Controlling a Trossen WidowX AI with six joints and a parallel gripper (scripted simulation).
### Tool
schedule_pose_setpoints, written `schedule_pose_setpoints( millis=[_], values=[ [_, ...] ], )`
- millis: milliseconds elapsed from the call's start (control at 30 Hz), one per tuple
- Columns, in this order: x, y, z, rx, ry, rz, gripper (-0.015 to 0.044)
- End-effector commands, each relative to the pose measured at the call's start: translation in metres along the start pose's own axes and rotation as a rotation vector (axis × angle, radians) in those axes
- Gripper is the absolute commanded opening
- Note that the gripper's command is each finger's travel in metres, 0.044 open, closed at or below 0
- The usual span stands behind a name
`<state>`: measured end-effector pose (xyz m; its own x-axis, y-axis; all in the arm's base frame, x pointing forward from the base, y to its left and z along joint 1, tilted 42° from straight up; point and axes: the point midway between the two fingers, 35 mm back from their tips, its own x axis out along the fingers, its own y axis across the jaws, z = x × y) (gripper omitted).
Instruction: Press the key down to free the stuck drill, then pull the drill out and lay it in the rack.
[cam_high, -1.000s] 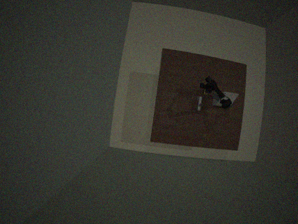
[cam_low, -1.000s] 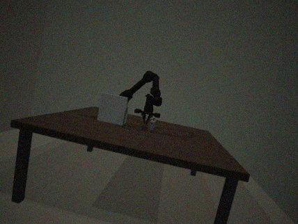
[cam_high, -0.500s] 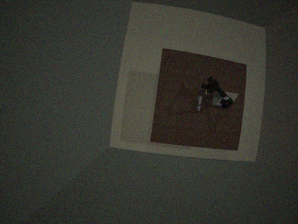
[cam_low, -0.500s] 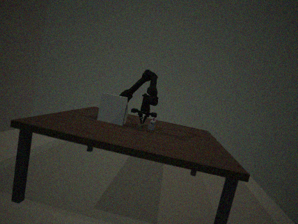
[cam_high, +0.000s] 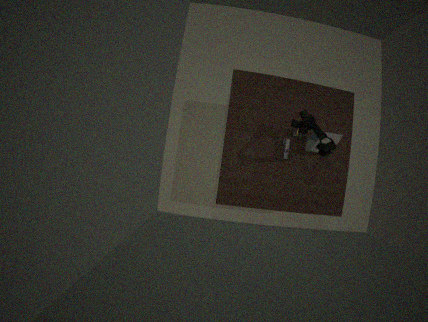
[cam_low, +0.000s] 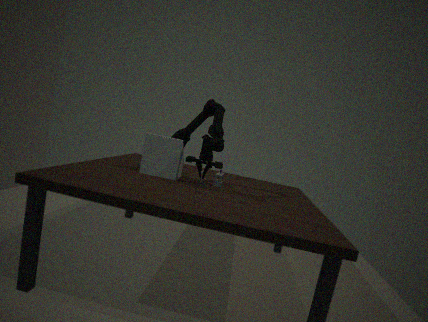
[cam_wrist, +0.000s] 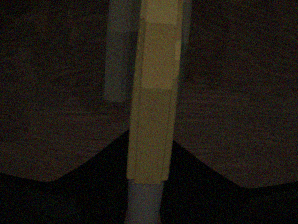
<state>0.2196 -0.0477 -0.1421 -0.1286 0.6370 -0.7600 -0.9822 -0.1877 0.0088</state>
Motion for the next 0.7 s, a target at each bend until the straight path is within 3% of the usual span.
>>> schedule_pose_setpoints(
  millis=[0,667],
  values=[
    [0.009,0.001,0.0,0.008,-0.007,0.002,0.0],
    [0.029,0.001,0.001,0.008,-0.008,0.002,0.0]
  ],
)
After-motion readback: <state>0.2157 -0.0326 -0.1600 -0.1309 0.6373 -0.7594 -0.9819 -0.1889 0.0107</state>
